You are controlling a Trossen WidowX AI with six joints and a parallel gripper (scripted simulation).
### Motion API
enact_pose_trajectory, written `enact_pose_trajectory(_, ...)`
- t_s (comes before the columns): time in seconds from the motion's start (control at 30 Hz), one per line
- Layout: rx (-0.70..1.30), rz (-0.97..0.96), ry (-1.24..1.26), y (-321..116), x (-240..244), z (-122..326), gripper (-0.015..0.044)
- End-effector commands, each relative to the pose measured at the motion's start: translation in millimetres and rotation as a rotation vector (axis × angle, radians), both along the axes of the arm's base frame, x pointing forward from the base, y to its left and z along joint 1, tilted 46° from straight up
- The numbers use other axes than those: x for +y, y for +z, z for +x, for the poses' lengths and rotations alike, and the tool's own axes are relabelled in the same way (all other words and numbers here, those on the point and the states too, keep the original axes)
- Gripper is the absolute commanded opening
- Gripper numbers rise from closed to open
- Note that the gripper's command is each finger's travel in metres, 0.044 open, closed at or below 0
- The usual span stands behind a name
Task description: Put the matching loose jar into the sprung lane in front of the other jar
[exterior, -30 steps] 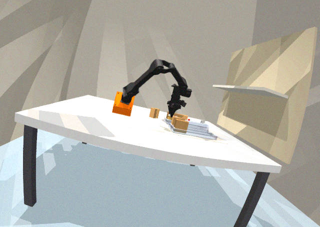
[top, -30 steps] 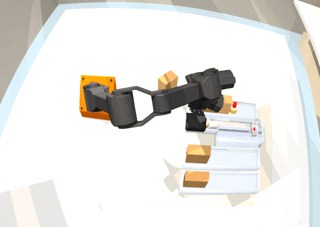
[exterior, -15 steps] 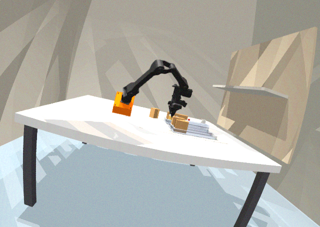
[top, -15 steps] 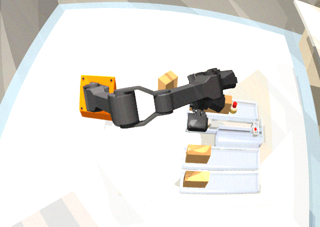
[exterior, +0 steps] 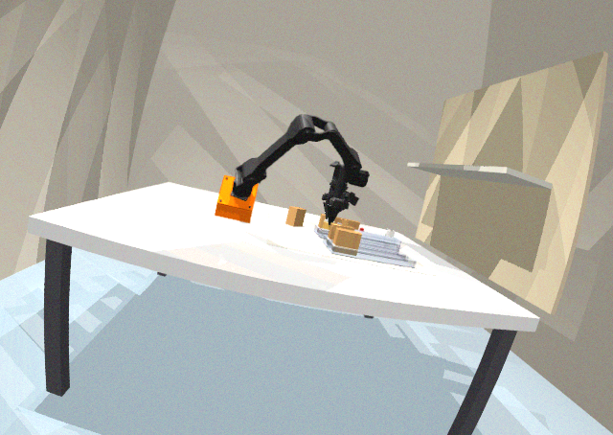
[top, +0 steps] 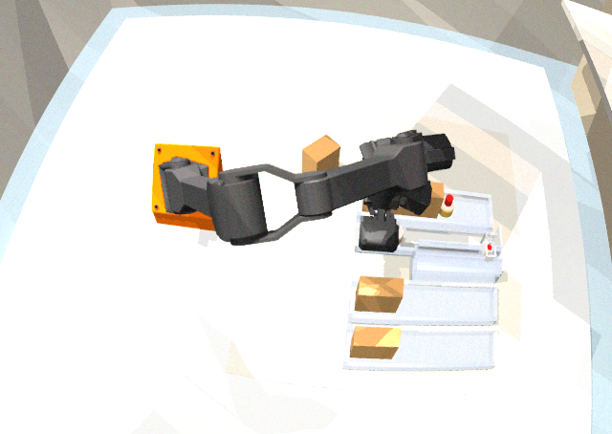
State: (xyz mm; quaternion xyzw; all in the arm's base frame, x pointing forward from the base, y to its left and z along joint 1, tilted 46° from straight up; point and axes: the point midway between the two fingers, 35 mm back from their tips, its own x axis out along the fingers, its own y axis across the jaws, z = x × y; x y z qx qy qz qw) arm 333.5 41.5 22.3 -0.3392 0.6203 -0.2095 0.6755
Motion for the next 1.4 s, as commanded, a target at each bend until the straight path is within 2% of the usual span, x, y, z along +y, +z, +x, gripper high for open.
enact_pose_trajectory(0.0,-0.017,0.002,0.008,2.5,2.2,4.8,0.0000)
enact_pose_trajectory(1.37,-0.017,0.002,0.008,-0.5,-0.4,7.7,0.0000)
